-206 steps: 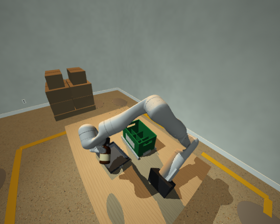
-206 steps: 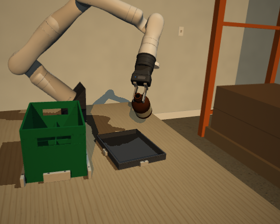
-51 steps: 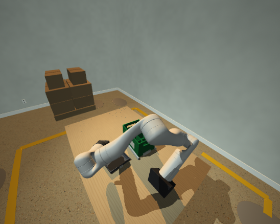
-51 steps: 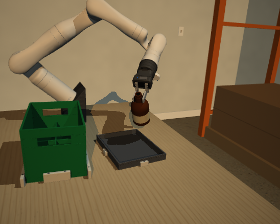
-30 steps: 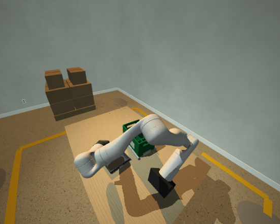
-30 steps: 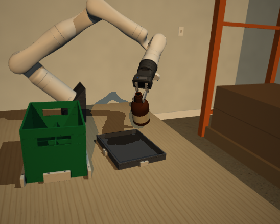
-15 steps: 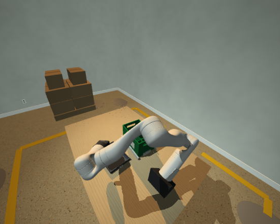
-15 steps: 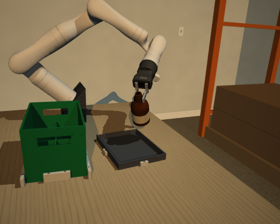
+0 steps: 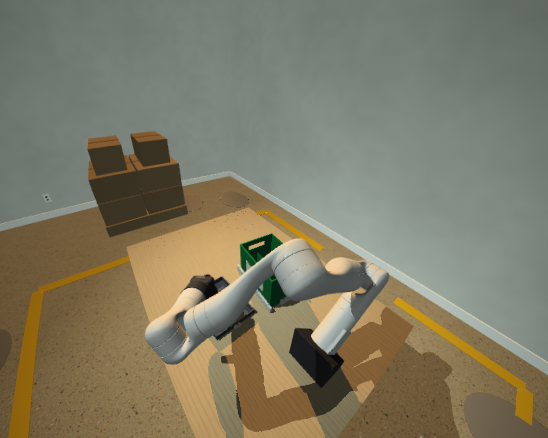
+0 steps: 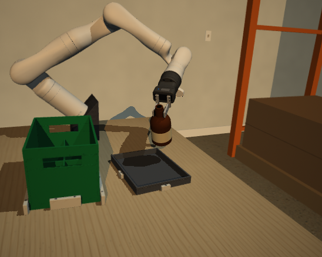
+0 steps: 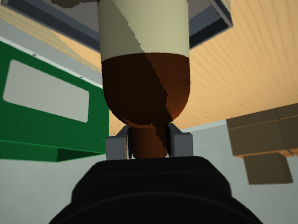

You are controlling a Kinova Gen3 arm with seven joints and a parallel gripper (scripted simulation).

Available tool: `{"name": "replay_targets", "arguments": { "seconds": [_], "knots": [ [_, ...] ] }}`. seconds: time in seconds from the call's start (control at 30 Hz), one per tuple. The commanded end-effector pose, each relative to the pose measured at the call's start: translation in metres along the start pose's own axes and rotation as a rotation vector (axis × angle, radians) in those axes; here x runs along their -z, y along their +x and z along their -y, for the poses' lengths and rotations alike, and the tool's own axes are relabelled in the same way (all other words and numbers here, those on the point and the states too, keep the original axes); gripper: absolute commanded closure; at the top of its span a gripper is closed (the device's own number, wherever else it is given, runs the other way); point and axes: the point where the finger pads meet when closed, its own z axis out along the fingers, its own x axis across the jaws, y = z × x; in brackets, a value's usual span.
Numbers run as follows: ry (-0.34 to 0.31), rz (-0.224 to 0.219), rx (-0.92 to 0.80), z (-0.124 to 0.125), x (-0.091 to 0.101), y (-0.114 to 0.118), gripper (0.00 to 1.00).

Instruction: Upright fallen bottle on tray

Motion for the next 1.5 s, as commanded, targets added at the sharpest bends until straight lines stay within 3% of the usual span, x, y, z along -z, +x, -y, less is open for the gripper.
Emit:
{"name": "replay_targets", "arguments": {
  "seconds": [0.0,0.4,1.47],
  "knots": [
    [-0.015,-0.002,0.004,0.0019,0.0009,0.0003,1.00],
    [-0.051,-0.003,0.003,0.0018,0.0011,0.0003,1.00],
    [-0.052,-0.003,0.003,0.0018,0.0011,0.0003,1.00]
  ]
}}
